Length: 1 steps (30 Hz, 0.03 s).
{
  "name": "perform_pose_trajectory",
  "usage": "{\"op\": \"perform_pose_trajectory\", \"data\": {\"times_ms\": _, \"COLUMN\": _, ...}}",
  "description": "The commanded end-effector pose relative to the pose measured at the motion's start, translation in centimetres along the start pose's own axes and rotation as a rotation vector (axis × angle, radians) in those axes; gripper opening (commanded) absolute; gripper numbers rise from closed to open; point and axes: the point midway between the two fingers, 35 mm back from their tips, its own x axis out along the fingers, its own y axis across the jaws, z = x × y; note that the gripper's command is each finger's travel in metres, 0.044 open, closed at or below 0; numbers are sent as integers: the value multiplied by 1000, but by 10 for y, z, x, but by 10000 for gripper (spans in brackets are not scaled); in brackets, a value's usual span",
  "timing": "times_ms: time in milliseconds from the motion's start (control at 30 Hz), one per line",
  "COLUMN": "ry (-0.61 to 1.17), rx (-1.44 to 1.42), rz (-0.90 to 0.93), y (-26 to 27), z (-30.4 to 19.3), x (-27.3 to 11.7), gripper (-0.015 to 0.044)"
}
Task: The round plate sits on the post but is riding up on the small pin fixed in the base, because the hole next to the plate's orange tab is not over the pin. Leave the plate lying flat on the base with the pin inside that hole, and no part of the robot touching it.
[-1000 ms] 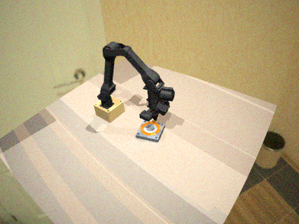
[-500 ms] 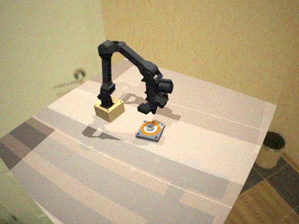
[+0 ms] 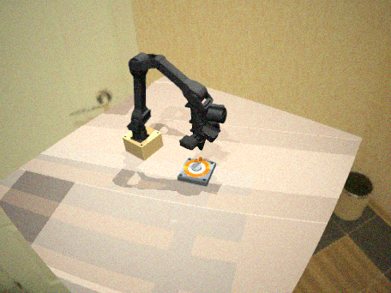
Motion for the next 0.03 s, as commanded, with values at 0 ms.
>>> {"op": "perform_pose_trajectory", "data": {"times_ms": 0, "ry": 1, "rx": 0, "rz": 0, "y": 0, "z": 0, "x": 1, "gripper": 0}}
